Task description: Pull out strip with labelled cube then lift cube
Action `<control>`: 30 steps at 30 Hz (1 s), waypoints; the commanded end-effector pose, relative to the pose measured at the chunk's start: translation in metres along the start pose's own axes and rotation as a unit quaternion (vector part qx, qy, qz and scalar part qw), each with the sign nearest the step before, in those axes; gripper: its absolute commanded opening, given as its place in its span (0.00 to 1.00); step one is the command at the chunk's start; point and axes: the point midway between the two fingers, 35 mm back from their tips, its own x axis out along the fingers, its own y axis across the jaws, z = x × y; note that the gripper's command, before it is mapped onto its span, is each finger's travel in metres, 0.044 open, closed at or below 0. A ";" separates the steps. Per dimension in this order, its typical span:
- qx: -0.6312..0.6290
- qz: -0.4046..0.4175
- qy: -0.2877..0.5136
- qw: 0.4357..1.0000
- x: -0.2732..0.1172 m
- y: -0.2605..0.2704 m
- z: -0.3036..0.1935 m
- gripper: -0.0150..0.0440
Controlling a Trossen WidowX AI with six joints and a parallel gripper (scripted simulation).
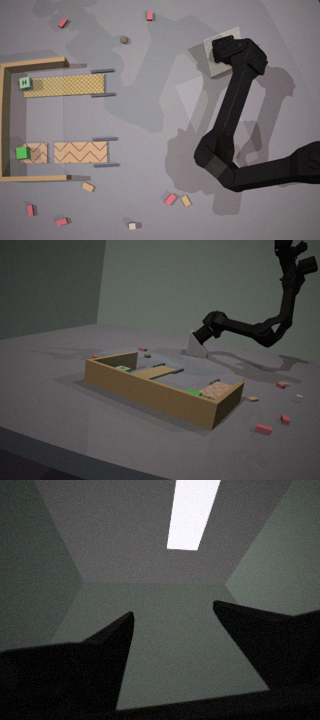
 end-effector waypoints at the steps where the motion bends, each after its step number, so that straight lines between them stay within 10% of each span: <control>1: 0.003 0.003 0.001 1.000 0.001 0.000 -0.001 0.93; 18: 0.218 0.324 0.174 0.904 0.075 0.084 -0.150 0.93; 30: 0.268 0.538 0.305 0.738 0.027 0.233 -0.229 0.93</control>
